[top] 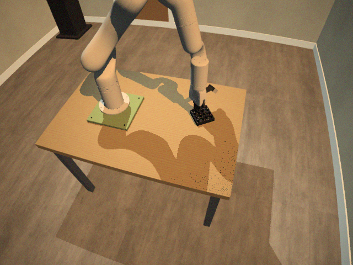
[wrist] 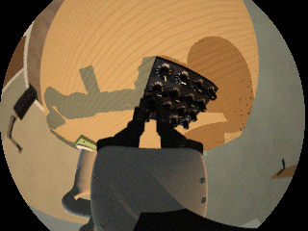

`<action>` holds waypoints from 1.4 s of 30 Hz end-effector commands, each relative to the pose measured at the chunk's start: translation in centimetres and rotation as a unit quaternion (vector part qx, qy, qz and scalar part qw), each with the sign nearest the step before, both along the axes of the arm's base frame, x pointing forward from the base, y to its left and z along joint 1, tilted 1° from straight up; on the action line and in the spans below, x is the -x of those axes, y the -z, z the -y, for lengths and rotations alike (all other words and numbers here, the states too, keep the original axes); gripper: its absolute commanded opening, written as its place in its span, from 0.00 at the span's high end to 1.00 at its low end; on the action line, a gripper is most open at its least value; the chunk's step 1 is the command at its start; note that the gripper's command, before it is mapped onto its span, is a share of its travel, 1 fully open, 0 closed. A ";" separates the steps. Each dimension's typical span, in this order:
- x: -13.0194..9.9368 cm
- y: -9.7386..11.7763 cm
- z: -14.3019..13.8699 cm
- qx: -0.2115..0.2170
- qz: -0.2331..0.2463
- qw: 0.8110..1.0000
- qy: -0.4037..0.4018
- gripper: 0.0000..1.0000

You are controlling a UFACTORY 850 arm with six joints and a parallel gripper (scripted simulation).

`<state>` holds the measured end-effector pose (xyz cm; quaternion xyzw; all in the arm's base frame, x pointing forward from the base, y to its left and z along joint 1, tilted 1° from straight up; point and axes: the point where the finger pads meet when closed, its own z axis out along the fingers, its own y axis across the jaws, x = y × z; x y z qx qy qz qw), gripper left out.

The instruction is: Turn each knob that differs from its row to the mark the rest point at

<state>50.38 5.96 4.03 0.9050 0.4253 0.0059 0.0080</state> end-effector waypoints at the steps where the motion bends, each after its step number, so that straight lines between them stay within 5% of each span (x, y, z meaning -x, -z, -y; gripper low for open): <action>1: -0.1 -0.1 0.0 0.000 0.001 1.000 0.000 0.81; 19: -0.1 -0.2 0.0 0.000 0.001 1.000 0.000 0.81; 42: 0.0 -3.7 -0.1 0.000 0.001 1.000 0.000 0.81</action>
